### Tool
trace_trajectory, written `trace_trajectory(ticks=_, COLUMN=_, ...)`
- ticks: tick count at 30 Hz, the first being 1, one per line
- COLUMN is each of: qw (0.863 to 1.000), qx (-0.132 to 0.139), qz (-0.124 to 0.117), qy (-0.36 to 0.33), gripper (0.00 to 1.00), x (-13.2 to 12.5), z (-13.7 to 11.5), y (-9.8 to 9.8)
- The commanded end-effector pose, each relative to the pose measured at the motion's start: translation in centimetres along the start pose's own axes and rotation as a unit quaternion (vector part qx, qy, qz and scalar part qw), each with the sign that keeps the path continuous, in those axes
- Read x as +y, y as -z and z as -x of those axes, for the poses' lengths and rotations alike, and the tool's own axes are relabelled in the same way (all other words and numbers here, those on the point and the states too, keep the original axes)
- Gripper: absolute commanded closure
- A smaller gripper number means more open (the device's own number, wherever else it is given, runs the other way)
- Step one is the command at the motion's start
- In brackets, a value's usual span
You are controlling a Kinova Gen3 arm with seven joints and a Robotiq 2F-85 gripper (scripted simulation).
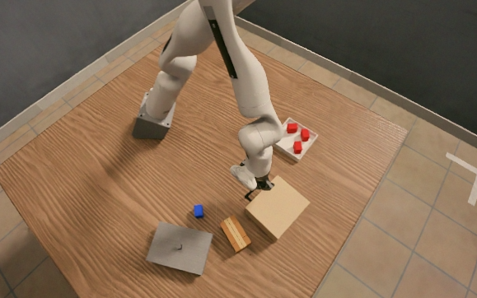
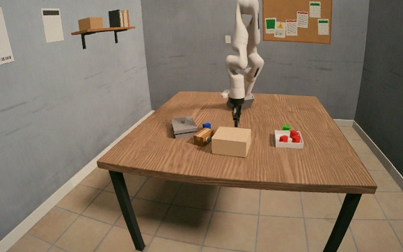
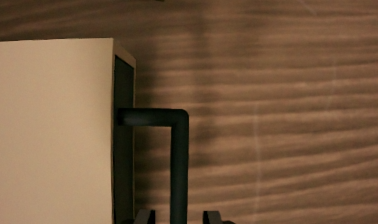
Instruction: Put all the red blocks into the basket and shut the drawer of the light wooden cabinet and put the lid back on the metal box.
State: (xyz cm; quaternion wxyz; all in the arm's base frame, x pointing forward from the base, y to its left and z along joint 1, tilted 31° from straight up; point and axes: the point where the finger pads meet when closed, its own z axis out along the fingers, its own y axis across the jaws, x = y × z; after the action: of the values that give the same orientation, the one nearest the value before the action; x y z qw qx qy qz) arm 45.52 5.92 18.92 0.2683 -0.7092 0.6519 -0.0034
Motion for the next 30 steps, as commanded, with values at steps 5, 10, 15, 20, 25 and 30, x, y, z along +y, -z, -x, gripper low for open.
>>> trace_trajectory(ticks=5, qw=1.0, qx=0.0, qz=0.001, qy=-0.001, gripper=0.7, x=0.18, z=-0.05, y=-0.22)
trace_trajectory(ticks=10, qw=1.0, qx=0.0, qz=0.001, qy=-0.001, gripper=0.7, x=0.18, z=-0.05, y=-0.22)
trace_trajectory(ticks=15, qw=1.0, qx=0.0, qz=0.001, qy=-0.001, gripper=0.7, x=0.18, z=-0.06, y=-0.22)
trace_trajectory(ticks=20, qw=1.0, qx=0.0, qz=0.001, qy=-0.001, gripper=0.7, x=0.15, z=-0.18, y=-0.22)
trace_trajectory(ticks=25, qw=1.0, qx=0.0, qz=0.001, qy=-0.001, gripper=0.7, x=0.12, z=-0.29, y=-0.22)
trace_trajectory(ticks=30, qw=1.0, qx=0.0, qz=0.001, qy=-0.001, gripper=0.7, x=0.12, z=-0.29, y=-0.22)
